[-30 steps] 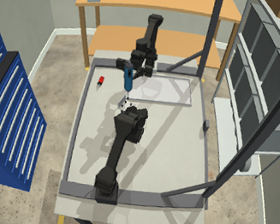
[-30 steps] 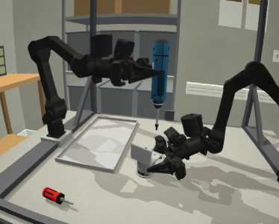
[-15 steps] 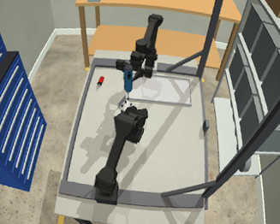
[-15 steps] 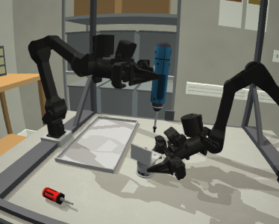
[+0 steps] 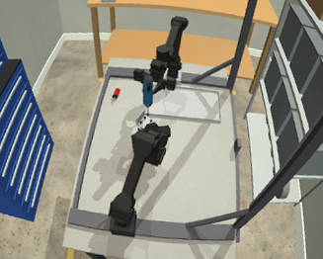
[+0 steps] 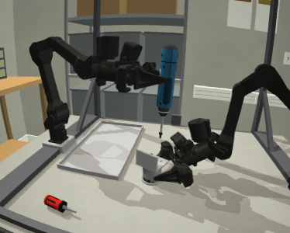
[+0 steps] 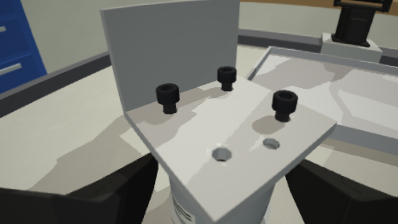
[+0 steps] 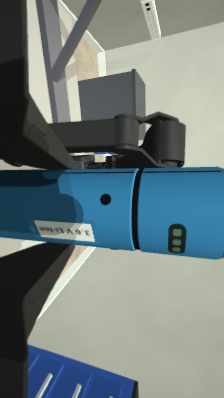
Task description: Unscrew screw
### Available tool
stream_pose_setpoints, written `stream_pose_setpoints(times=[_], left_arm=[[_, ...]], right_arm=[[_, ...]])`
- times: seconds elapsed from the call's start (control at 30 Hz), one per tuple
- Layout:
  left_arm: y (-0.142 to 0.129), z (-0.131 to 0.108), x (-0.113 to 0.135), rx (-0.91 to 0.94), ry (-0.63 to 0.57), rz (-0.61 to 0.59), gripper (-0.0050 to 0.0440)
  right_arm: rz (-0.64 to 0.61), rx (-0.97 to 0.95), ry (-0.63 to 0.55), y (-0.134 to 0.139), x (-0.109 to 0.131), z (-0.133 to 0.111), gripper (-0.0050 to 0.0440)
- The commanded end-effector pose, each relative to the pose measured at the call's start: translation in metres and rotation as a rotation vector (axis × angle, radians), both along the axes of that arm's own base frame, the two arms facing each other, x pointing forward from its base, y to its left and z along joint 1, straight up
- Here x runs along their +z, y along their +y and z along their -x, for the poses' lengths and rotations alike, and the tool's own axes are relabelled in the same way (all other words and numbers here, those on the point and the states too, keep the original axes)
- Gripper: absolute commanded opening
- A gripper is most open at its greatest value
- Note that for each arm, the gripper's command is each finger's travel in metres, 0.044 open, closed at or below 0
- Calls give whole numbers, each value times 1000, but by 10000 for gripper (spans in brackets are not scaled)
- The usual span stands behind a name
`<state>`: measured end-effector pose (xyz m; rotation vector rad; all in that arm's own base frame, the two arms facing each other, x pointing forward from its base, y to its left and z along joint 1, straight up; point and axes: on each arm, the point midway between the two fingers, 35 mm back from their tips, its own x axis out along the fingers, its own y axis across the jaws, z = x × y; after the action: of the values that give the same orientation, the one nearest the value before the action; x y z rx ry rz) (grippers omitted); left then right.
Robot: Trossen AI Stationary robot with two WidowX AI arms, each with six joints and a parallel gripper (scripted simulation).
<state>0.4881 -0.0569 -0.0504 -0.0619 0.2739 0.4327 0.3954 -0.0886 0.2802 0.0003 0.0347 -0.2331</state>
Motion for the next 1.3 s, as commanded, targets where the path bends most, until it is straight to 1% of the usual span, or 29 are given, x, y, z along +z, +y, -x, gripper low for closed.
stream_pose_setpoints(times=[0.0, 0.2, 0.23, 0.43, 0.53, 0.6, 0.67, 0.87, 1.03, 1.17, 1.2, 1.23, 1.27], left_arm=[[-2, -4, 12, -1, -27, 8, 440], [-2, -4, 12, -1, -27, 8, 440], [-4, -2, 18, -2, -36, 11, 440], [-9, 10, 21, 0, -37, 14, 440], [-13, 20, 24, 0, -36, 15, 440], [-19, 32, 27, 0, -35, 15, 440], [-24, 43, 29, 0, -34, 16, 440], [-22, 44, 32, -13, -20, 12, 440], [-17, 51, 51, -81, 24, 15, 440], [-10, 60, 77, -168, 79, 22, 440], [-9, 62, 81, -191, 98, 22, 440], [-8, 64, 87, -213, 101, 27, 440], [-8, 64, 87, -213, 101, 27, 440]], right_arm=[[20, -1, -89, 1, 43, 6, 161], [20, -1, -89, 1, 51, 8, 161], [20, -1, -89, 1, 53, 8, 161], [20, -1, -89, 2, 64, 9, 161], [20, -1, -89, 1, 66, 9, 161], [20, -1, -89, 1, 66, 9, 161], [17, -2, -75, -1, 59, 1, 161], [17, -2, -75, -1, 59, 0, 161], [19, -2, -84, 0, 63, 2, 161], [19, -2, -84, 0, 63, 2, 161], [16, -1, -69, 0, 56, 2, 161], [16, -1, -69, 0, 56, 2, 161], [16, -1, -69, 0, 56, 2, 161]])
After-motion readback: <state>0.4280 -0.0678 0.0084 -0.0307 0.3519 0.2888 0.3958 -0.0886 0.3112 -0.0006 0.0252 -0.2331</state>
